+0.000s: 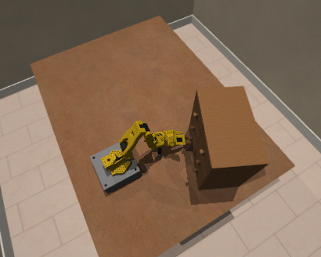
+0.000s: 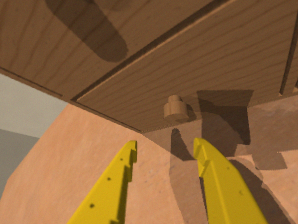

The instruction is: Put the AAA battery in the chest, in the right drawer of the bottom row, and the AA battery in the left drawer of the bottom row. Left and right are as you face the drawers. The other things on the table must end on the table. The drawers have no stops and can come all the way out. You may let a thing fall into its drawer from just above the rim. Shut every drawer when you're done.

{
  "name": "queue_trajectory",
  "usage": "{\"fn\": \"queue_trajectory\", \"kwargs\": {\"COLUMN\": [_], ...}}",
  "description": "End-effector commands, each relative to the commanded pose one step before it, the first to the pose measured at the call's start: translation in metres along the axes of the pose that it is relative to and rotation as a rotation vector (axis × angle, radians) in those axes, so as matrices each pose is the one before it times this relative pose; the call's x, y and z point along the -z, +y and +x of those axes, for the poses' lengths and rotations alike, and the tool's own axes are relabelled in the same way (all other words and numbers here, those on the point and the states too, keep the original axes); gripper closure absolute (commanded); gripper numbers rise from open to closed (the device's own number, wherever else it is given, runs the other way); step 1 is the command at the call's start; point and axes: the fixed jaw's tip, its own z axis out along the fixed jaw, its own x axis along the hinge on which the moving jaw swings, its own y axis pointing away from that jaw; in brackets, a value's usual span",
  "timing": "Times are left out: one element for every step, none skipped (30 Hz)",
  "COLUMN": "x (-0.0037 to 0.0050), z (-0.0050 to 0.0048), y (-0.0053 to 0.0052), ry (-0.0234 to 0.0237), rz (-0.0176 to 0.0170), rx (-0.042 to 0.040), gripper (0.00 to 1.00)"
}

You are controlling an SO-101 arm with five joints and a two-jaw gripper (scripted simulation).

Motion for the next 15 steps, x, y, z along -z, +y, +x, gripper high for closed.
{"fn": "queue_trajectory", "kwargs": {"x": [-0.009748,0.0,0.0,0.0,0.0,0.0,0.0,0.0,0.0,0.0,0.0,0.0,-0.003127,-0.003094,-0.003059], "z": [-0.002566,-0.000001,0.000001,-0.000001,0.000001,-0.000001,0.000001,-0.000001,0.000001,-0.000001,0.0,0.0,-0.000115,-0.000104,-0.000091], "y": [-0.00325,0.0,0.0,0.0,0.0,0.0,0.0,0.0,0.0,0.0,0.0,0.0,-0.00092,-0.00094,-0.00096], "ry": [-0.01181,0.0,0.0,0.0,0.0,0.0,0.0,0.0,0.0,0.0,0.0,0.0,-0.00164,-0.00165,-0.00164], "rz": [0.00668,-0.00001,0.00001,-0.00001,0.00001,-0.00001,0.00001,-0.00001,0.00001,-0.00001,0.0,0.0,0.00171,0.0017,0.00171], "rx": [-0.01348,0.0,0.0,0.0,0.0,0.0,0.0,0.0,0.0,0.0,0.0,0.0,-0.00079,-0.00079,-0.00079], "gripper": [0.79,0.79,0.79,0.79,0.79,0.79,0.79,0.79,0.79,0.79,0.79,0.79,0.79,0.79,0.79]}}
